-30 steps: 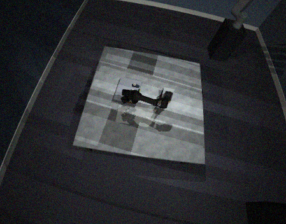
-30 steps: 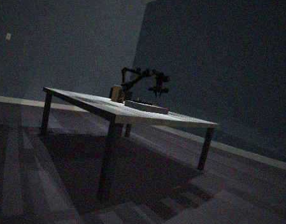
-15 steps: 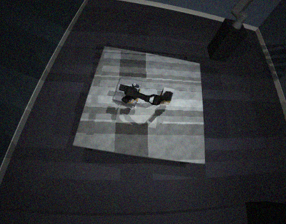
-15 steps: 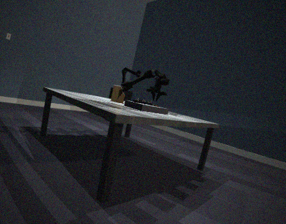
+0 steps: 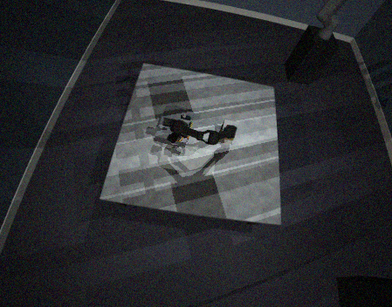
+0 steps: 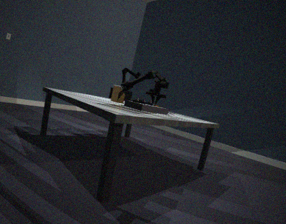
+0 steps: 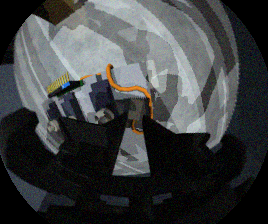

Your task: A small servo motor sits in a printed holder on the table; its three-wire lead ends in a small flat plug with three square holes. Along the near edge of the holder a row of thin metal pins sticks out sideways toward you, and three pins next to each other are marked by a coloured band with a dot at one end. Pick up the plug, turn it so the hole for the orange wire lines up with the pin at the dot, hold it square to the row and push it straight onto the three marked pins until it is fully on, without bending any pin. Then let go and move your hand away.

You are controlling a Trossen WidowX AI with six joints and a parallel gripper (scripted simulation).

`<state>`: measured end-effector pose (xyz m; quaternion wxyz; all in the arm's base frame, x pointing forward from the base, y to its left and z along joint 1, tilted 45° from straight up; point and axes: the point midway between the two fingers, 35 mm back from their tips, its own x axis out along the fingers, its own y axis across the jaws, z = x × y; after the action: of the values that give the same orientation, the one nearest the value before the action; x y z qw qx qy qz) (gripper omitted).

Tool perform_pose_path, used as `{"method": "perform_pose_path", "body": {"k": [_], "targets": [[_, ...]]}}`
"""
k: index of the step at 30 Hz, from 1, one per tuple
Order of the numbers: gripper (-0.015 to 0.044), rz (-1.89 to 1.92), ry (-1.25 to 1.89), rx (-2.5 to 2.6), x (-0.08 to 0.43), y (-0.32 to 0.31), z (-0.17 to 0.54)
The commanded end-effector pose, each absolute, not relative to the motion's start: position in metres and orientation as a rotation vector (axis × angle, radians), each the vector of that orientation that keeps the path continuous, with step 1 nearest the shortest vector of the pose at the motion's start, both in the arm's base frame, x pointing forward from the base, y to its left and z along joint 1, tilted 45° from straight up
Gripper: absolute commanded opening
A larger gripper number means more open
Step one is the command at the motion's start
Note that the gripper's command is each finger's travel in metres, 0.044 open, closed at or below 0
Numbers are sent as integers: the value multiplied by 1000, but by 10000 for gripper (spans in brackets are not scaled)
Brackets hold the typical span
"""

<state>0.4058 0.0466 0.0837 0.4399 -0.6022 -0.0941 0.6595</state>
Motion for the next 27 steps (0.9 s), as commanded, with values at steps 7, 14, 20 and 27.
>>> {"method": "perform_pose_path", "body": {"k": [7, 14, 20, 27], "targets": [[115, 1628, -231, -1490, 408, 53, 74], [36, 1628, -231, -1489, 409, 56, 72], [0, 1628, -231, -1490, 409, 55, 73], [0, 1630, -229, -1491, 406, 31, 96]]}}
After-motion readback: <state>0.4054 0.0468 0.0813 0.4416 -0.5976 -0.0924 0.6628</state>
